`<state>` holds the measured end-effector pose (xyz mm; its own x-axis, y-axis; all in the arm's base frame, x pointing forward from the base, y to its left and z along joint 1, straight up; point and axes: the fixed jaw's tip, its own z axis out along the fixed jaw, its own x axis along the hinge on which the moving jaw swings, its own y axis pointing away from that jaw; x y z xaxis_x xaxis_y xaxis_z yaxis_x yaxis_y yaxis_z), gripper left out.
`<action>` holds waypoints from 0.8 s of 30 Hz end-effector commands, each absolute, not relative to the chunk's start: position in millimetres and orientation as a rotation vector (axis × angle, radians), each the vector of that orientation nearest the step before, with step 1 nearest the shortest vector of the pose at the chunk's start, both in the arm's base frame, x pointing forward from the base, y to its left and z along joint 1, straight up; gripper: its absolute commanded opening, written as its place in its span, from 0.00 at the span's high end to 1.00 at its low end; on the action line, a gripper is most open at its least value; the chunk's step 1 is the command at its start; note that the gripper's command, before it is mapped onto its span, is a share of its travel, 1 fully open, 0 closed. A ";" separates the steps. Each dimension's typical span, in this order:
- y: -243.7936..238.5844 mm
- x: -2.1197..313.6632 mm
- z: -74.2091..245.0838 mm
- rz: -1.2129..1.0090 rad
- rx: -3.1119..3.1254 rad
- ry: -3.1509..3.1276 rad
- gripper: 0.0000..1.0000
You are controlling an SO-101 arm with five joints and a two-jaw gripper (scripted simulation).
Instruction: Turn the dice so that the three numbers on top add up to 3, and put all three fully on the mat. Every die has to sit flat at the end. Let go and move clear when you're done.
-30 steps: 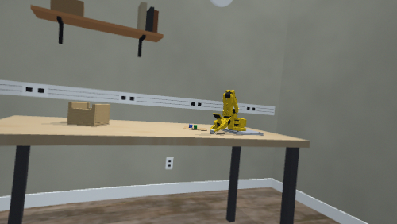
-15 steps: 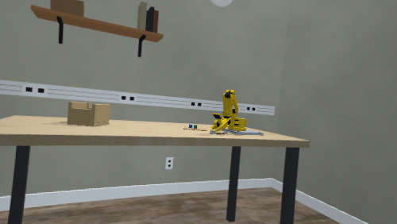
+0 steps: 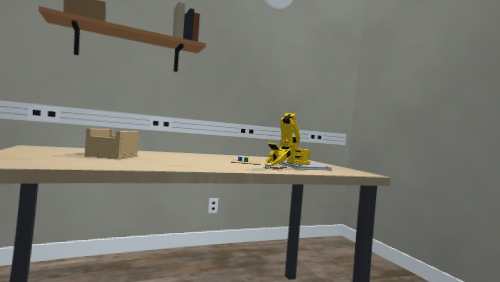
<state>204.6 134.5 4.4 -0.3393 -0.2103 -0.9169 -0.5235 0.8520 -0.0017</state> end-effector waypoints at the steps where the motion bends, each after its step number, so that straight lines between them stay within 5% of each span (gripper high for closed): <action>1: 136.8 205.1 4.6 0.355 -0.556 1.908 0.98; 24: 136.8 205.1 4.6 0.355 -0.556 1.908 0.84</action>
<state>204.7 134.6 4.5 -0.3385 -0.2098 -0.9173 -0.5235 0.8520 -0.0017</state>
